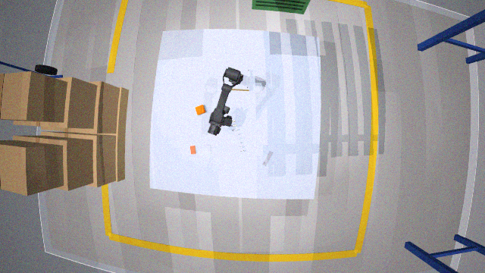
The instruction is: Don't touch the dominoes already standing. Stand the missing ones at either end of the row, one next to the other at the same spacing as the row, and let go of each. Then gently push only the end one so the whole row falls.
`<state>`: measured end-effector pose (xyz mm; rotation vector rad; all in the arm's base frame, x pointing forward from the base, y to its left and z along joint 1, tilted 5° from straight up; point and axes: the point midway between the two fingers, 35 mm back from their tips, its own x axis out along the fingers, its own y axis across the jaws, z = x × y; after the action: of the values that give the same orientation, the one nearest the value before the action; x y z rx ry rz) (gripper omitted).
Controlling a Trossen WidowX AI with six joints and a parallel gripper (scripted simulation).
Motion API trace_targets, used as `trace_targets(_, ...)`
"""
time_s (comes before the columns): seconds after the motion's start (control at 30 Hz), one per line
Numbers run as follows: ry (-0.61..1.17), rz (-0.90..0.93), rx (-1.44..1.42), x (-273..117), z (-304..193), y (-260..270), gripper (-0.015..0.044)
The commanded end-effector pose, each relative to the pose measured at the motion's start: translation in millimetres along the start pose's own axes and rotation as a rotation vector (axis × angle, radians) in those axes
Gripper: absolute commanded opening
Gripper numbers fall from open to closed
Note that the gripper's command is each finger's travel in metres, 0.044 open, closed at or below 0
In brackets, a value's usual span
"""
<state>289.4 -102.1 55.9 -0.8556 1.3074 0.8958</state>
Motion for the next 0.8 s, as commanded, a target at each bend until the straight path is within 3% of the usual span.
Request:
trace_targets(0.0, -0.004, 0.0, -0.031, 3, -2, 0, 0.044)
trace_targets(0.27, -0.005, 0.001, -0.031, 67, 0, 2, 0.044)
trace_targets(0.77, -0.005, 0.001, -0.031, 83, -1, 1, 0.044)
